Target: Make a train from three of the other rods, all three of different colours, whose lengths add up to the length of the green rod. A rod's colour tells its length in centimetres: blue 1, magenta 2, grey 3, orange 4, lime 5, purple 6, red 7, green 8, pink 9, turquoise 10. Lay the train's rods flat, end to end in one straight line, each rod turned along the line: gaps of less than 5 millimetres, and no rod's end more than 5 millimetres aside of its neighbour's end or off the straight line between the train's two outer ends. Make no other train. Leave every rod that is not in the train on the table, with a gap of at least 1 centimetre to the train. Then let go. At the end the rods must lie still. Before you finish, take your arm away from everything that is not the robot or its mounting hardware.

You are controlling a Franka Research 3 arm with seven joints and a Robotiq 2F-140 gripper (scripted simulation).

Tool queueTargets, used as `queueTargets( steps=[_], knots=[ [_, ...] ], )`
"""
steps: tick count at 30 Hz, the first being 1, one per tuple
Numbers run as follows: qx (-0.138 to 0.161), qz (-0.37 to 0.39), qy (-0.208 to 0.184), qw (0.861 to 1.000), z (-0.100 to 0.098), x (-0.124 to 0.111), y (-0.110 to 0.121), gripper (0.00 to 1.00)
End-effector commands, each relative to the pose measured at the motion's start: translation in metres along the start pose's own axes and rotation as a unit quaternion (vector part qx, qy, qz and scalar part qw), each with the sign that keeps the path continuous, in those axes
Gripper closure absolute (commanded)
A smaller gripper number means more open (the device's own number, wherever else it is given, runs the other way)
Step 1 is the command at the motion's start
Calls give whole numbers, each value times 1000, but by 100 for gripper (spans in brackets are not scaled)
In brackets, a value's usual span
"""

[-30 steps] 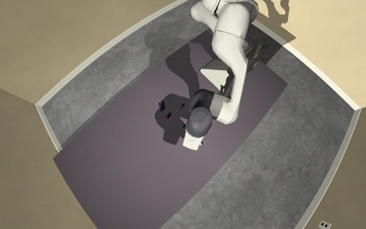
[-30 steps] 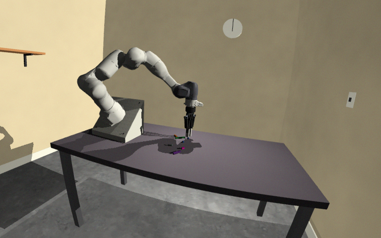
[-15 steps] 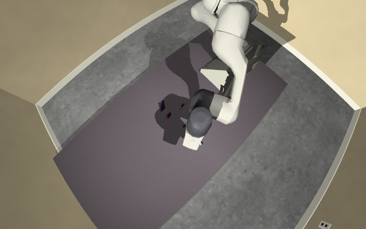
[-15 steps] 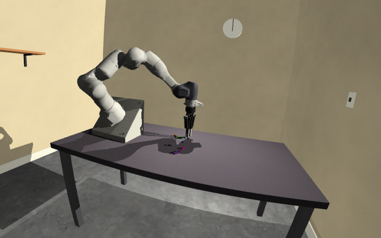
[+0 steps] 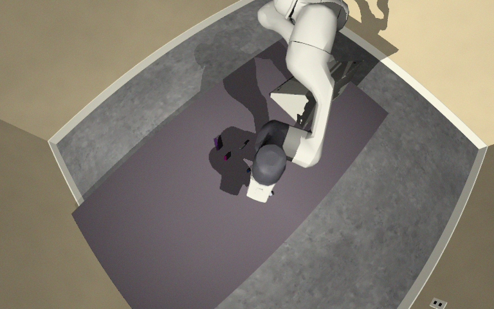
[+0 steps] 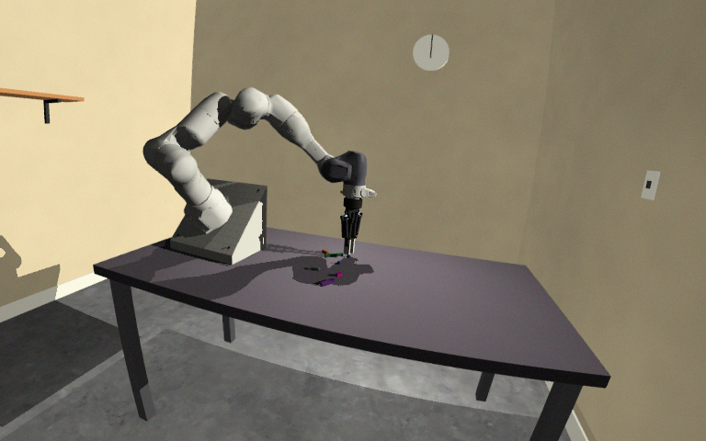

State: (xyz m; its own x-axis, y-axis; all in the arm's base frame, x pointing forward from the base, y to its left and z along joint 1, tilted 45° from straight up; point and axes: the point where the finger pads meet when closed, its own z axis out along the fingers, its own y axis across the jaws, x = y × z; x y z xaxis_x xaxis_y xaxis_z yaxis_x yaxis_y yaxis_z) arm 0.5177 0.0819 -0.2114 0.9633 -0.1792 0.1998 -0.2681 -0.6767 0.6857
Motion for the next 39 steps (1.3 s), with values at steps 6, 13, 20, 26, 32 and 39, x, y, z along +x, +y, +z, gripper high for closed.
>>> queueTargets(
  steps=[6, 13, 20, 26, 32, 39],
  knots=[
    [1, -2, 0, 1000, 0, -1, -1, 85],
    [1, -2, 0, 1000, 0, -1, -1, 85],
    [1, -2, 0, 1000, 0, -1, -1, 85],
    [1, -2, 0, 1000, 0, -1, -1, 85],
    [1, -2, 0, 1000, 2, -1, -1, 85],
    [1, -2, 0, 1000, 6, -1, -1, 85]
  ],
)
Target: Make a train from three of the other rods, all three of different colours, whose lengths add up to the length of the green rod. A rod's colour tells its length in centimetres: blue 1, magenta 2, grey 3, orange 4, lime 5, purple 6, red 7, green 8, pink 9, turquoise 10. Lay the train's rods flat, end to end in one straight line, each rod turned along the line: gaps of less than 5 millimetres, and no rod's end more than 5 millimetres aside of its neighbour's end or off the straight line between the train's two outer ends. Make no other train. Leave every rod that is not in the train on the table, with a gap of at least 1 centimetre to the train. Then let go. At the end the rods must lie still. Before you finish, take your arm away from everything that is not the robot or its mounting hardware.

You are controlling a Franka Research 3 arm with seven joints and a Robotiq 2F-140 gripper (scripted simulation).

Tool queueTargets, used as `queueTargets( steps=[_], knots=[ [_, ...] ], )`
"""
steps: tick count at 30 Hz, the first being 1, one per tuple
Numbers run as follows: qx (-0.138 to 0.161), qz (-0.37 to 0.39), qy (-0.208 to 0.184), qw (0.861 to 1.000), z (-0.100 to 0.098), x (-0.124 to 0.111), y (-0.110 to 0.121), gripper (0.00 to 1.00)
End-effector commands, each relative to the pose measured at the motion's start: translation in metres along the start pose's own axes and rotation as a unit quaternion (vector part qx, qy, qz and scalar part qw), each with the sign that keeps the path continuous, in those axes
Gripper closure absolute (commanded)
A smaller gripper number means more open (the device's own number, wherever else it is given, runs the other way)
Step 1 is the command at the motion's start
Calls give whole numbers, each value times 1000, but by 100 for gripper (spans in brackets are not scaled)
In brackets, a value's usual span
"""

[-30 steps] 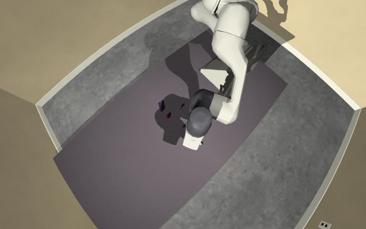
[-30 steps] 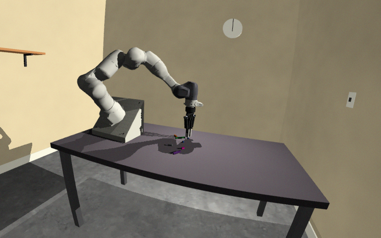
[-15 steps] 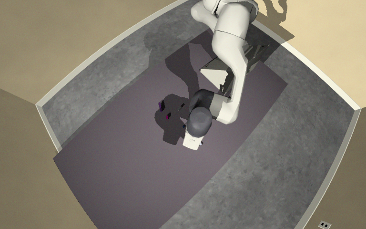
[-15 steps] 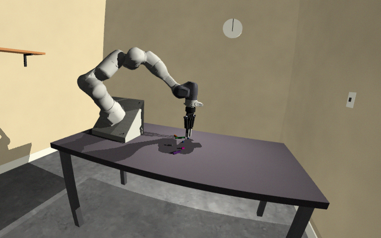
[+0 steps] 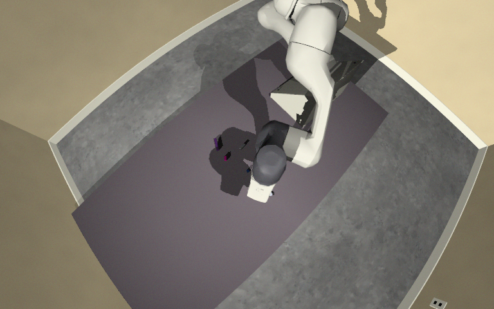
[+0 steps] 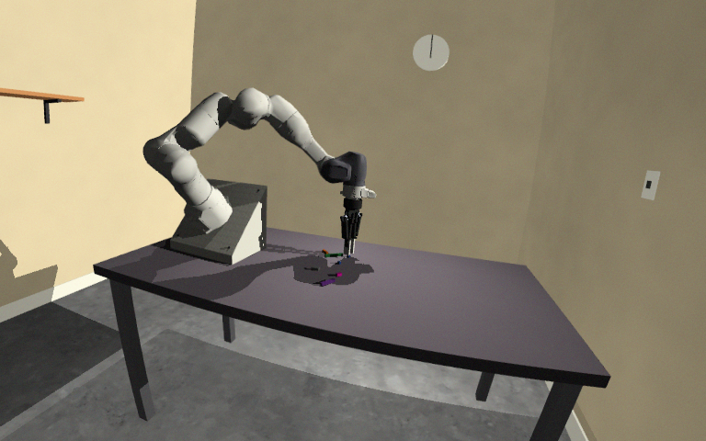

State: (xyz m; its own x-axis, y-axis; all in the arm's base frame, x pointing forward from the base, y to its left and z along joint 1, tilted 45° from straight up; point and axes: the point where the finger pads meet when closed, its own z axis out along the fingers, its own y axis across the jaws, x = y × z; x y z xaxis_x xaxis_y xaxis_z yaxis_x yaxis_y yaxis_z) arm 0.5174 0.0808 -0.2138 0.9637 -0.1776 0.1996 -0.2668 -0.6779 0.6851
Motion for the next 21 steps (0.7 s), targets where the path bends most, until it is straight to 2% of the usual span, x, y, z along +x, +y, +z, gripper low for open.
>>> queueTargets(
  steps=[1, 21],
  knots=[
    [1, -1, 0, 1000, 5, -1, -1, 85],
    [1, -1, 0, 1000, 14, -1, -1, 85]
  ],
)
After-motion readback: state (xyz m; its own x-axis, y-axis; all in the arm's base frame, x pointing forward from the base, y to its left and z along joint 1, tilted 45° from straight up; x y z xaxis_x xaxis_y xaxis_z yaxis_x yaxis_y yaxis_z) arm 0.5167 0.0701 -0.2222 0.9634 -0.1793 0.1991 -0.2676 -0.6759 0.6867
